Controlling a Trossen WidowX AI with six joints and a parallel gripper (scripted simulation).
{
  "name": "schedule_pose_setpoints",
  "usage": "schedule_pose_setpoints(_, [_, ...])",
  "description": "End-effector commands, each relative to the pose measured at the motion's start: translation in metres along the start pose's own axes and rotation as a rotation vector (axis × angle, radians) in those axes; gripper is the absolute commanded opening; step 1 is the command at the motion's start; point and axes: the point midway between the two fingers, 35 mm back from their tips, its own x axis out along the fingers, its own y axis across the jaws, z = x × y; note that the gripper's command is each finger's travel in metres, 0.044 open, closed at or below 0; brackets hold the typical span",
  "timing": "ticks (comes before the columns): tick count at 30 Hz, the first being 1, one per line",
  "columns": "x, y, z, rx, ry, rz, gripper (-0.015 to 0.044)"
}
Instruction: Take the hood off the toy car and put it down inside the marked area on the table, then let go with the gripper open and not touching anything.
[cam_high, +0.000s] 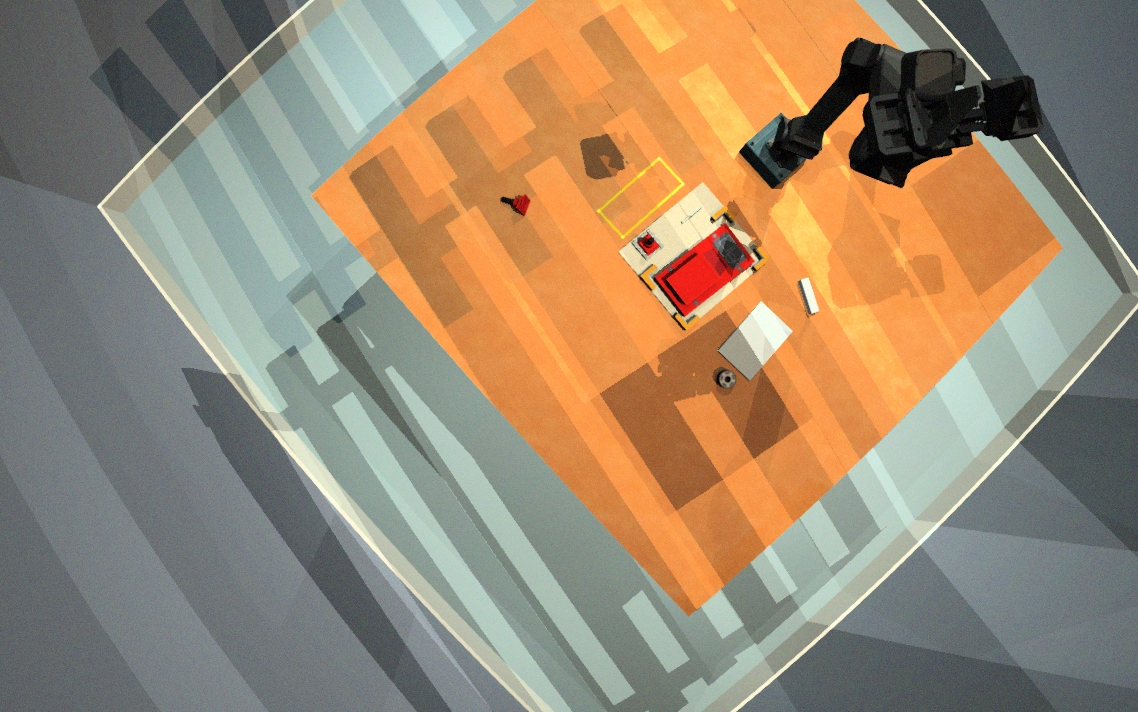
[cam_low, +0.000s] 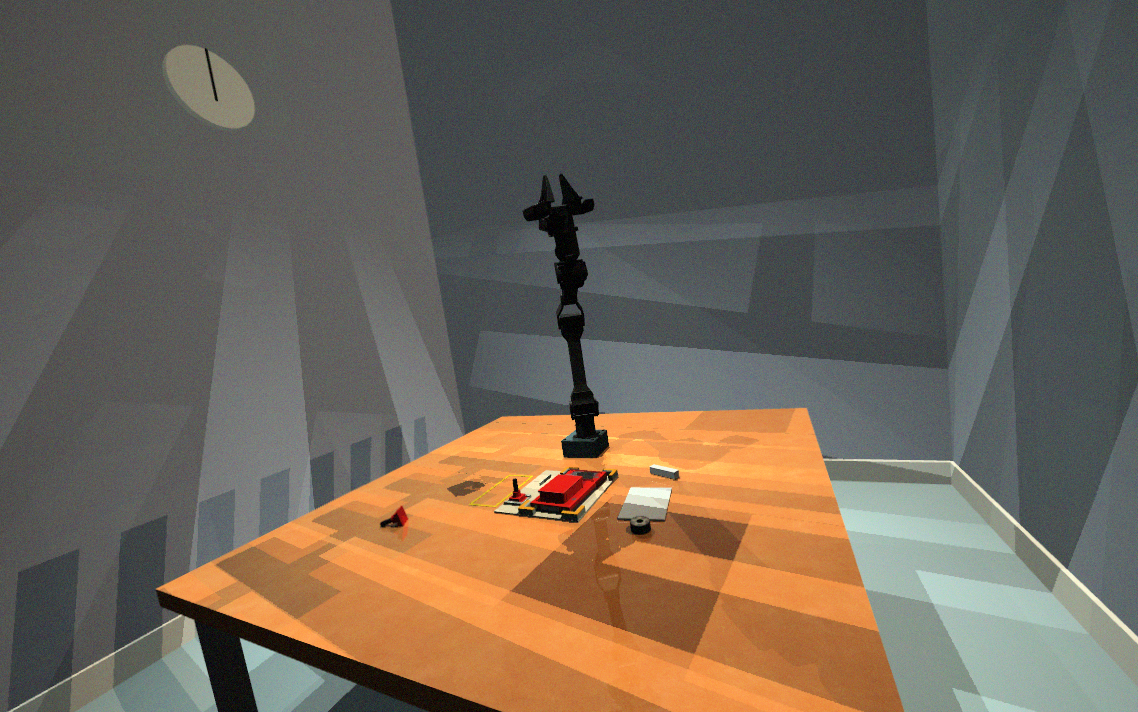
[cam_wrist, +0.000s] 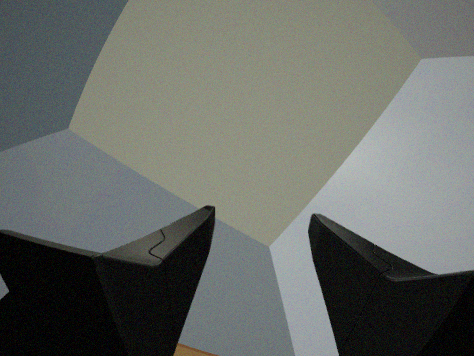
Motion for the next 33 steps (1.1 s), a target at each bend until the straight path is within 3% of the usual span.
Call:
schedule_pose_setpoints(1, [0.000,-0.001,-0.002,-0.002,0.006,-0.003,0.0247])
schedule_pose_setpoints(9, [-0.030,-0.071,-0.079,-0.131,0.309,-0.175,0.0440])
schedule_pose_setpoints(15, [-0.081,-0.130,-0.142,-0.201,0.599,-0.339,0.0440])
schedule_pose_setpoints(22, [-0.166,-0.192,-0.197,-0.260,0.947,-0.538,0.0440])
schedule_pose_setpoints(33, [-0.334,-0.254,-0.223,-0.308,1.500,-0.865,0.0440])
